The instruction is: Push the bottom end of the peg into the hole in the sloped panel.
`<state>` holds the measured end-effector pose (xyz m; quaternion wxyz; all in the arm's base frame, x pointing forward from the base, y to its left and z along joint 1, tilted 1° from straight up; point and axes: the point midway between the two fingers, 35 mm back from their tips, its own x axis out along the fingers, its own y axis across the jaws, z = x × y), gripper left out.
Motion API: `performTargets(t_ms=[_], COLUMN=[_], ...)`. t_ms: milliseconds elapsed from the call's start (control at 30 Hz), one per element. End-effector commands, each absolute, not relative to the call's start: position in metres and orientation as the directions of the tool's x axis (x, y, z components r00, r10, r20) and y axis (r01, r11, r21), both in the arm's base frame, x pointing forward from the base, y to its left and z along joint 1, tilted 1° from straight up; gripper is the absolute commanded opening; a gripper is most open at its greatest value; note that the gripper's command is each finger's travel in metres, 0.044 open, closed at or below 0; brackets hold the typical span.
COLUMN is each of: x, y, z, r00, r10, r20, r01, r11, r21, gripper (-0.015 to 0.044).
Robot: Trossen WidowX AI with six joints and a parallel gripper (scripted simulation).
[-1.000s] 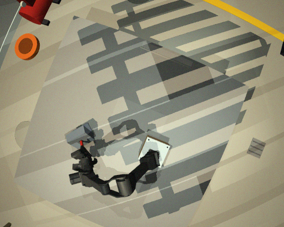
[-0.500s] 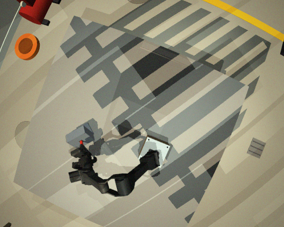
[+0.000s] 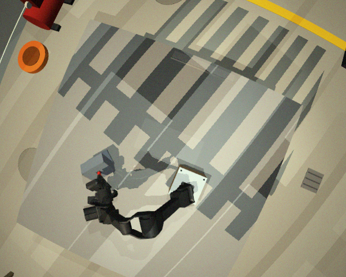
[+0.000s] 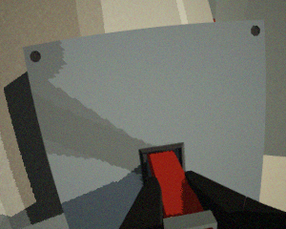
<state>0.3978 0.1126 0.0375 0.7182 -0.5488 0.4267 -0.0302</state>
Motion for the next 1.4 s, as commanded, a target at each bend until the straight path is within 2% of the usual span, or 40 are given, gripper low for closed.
performTargets(t_ms=[0, 267, 833, 1367], x=[0.399, 0.398, 0.395, 0.376], y=[0.113, 0.112, 0.116, 0.134], z=[0.037, 0.037, 0.04, 0.055], r00=[0.635, 0.634, 0.633, 0.63], r10=[-0.509, -0.512, -0.511, -0.507], r20=[-0.58, -0.58, -0.581, -0.589], r01=[-0.428, -0.425, -0.426, -0.433], r11=[0.394, 0.396, 0.397, 0.401], r21=[-0.814, -0.814, -0.813, -0.808], gripper=[0.0, 0.0, 0.044, 0.044])
